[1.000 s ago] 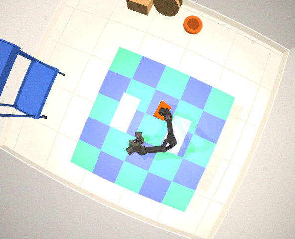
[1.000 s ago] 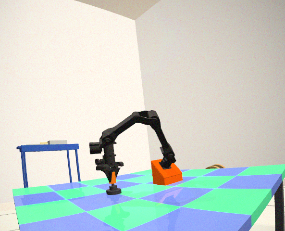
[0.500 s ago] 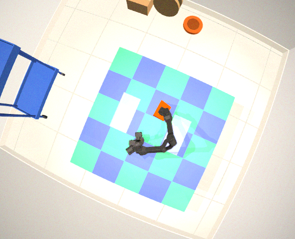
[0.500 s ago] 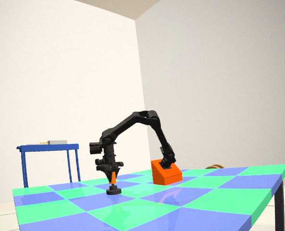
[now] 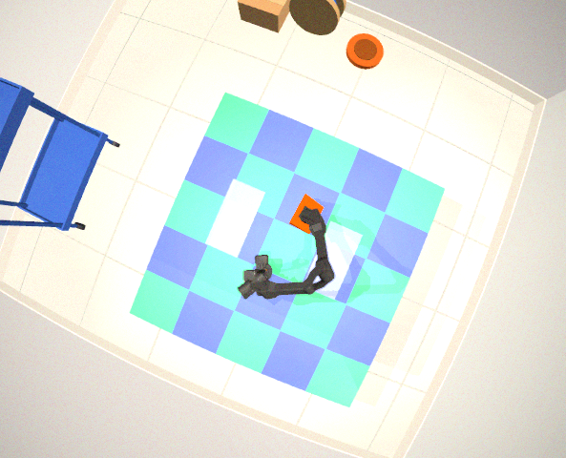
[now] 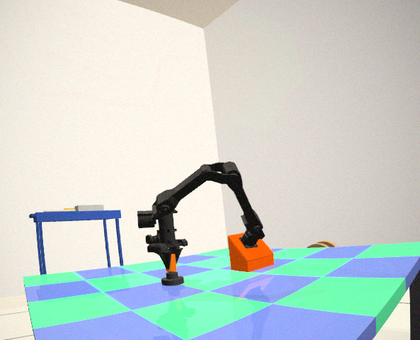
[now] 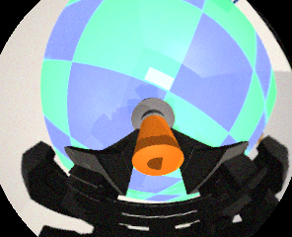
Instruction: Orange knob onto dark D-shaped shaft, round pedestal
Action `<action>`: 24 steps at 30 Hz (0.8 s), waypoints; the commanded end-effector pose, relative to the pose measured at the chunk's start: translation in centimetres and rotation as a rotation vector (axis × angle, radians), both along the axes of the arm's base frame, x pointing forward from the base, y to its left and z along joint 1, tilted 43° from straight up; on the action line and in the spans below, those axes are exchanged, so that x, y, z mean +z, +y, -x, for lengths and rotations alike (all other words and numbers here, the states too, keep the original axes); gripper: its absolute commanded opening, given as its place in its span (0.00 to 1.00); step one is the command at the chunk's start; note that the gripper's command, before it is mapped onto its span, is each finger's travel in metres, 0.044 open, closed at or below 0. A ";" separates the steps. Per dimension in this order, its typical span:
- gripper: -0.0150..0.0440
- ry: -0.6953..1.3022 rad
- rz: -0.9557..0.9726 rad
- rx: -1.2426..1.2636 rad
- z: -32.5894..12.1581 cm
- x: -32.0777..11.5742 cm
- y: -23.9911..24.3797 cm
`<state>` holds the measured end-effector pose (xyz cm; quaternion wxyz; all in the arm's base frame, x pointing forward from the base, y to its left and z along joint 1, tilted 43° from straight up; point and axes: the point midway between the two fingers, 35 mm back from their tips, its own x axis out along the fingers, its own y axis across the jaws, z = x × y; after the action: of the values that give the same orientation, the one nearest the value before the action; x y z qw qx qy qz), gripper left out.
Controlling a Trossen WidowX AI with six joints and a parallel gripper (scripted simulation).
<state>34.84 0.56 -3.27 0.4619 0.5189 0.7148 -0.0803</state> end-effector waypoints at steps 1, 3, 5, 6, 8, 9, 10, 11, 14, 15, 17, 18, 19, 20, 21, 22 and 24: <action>0.25 0.002 -0.004 -0.005 0.0 -0.3 0.2; 0.25 0.002 -0.004 -0.005 0.0 -0.4 0.3; 0.25 0.002 -0.004 -0.005 0.0 -0.5 0.5; 0.25 0.002 -0.004 -0.005 0.0 -0.5 0.5; 0.25 0.001 0.000 0.001 0.0 -0.4 0.4; 0.25 0.001 0.000 0.001 0.0 -0.4 0.4; 0.25 0.001 0.000 0.001 0.0 -0.4 0.4; 0.25 0.001 0.000 0.001 0.0 -0.4 0.4; 0.25 0.001 0.000 0.001 0.0 -0.4 0.4; 0.30 0.001 0.000 0.001 0.0 -0.4 0.4; 0.39 0.001 0.000 0.001 0.0 -0.4 0.4; 0.43 0.001 0.000 0.001 0.0 -0.4 0.4; 0.48 0.001 0.000 0.001 0.0 -0.4 0.4; 0.52 0.001 0.000 0.001 0.0 -0.4 0.4; 0.57 0.001 0.000 0.001 0.0 -0.4 0.4; 0.61 0.001 0.000 0.001 0.0 -0.4 0.4; 0.70 0.001 0.000 0.001 0.0 -0.4 0.4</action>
<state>34.81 0.94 -3.66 0.4614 0.5187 0.7153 -0.0802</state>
